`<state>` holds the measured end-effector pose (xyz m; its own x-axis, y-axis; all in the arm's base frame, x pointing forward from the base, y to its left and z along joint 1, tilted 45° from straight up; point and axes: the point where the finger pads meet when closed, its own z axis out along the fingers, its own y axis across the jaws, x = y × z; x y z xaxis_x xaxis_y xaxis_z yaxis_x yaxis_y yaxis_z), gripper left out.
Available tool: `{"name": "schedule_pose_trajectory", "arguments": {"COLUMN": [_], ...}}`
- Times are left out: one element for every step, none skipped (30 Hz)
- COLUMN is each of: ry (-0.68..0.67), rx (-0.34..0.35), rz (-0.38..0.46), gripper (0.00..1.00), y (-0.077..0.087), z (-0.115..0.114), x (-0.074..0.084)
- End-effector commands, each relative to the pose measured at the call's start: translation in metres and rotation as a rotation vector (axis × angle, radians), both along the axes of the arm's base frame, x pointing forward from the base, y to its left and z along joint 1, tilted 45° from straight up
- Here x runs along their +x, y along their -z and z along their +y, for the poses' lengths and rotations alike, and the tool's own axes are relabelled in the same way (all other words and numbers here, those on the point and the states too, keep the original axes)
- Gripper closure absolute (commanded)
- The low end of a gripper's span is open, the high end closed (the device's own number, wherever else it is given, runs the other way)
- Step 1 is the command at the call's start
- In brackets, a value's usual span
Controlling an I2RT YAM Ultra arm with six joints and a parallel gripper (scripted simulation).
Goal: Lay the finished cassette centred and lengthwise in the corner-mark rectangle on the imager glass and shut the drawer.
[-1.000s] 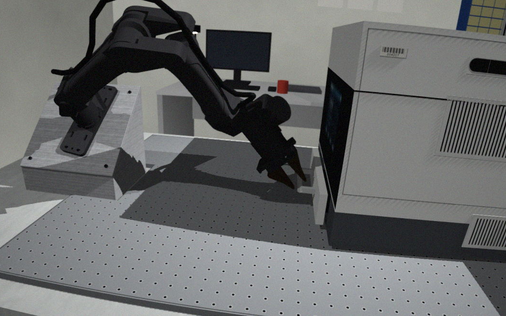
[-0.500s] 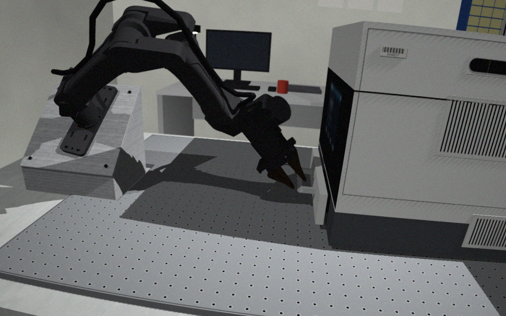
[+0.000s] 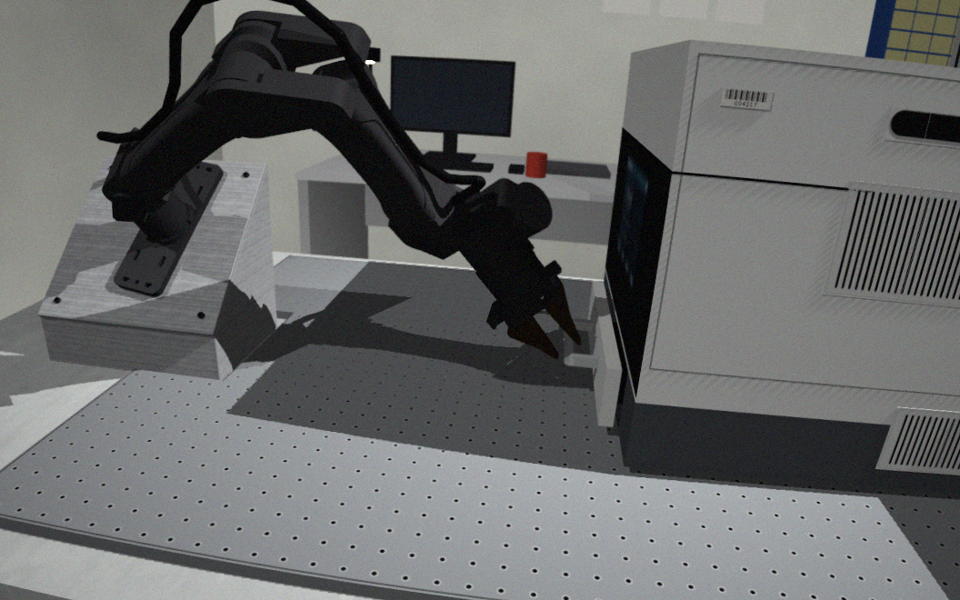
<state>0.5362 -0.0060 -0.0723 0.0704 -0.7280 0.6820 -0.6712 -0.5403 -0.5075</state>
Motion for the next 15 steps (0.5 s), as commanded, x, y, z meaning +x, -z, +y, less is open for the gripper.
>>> {"name": "schedule_pose_trajectory", "arguments": {"ry": [-0.075,-0.075,-0.075,-0.075,-0.075,-0.075,-0.075,-0.075,-0.075,-0.075,-0.075,-0.075,-0.075,-0.076,-0.076], "rx": [-0.032,-0.032,-0.032,-0.032,-0.032,-0.032,-0.032,-0.032,-0.032,-0.032,-0.032,-0.032,-0.032,-0.028,-0.028], "rz": [-0.008,-0.008,-0.008,-0.008,-0.008,-0.008,-0.008,-0.008,-0.008,-0.008,-0.008,-0.008,-0.008,-0.031,-0.031], "gripper": [0.65,0.65,0.65,0.65,0.65,0.65,0.65,0.65,0.65,0.65,0.65,0.65,0.65,0.65,0.65], "y": [-0.002,-0.002,-0.002,-0.002,-0.002,-0.002,-0.002,-0.002,-0.002,-0.002,-0.002,-0.002,-0.002,-0.014,-0.014], "z": [0.013,0.013,0.013,0.013,0.013,0.013,0.013,0.013,0.013,0.013,0.013,0.013,0.013,0.015,0.015], "x": [-0.001,-0.001,-0.001,-0.001,-0.001,-0.001,-0.001,-0.001,-0.001,-0.001,-0.001,-0.001,-0.001,0.002,0.002]}}
